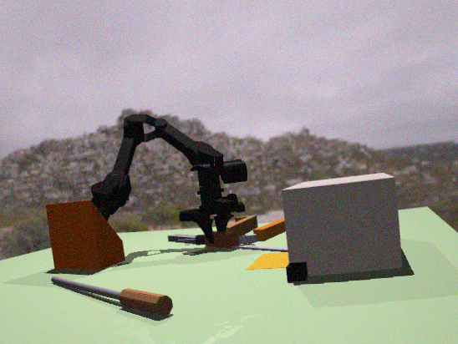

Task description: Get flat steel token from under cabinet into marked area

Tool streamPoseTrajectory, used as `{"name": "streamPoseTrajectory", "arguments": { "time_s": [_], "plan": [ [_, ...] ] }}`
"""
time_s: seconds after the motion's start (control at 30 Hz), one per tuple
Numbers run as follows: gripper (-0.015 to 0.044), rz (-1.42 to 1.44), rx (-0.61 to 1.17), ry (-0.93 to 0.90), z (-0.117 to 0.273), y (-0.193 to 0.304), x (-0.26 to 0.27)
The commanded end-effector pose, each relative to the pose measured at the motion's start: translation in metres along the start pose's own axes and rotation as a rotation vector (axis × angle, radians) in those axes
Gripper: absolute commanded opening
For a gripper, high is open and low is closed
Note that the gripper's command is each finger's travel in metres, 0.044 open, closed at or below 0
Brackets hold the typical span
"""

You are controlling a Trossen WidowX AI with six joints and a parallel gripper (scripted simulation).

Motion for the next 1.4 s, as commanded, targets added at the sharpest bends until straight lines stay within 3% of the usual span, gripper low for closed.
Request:
{"name": "streamPoseTrajectory", "arguments": {
  "time_s": [0.0,1.37],
  "plan": [
    [0.0,0.012,0.001,0.001,0.0,-0.005,0.001],
    [0.0,0.047,0.002,0.005,0.0,-0.056,0.007]
  ]
}}
Point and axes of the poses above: the point midway between the two fingers, 35 mm back from their tips, its own z axis back along the fingers, its own x axis across the jaws, y = z × x, the point moved 4 cm from there along z, back along the fingers, and after that the axes turned 3 degrees about -z, right-handed, at the moved point
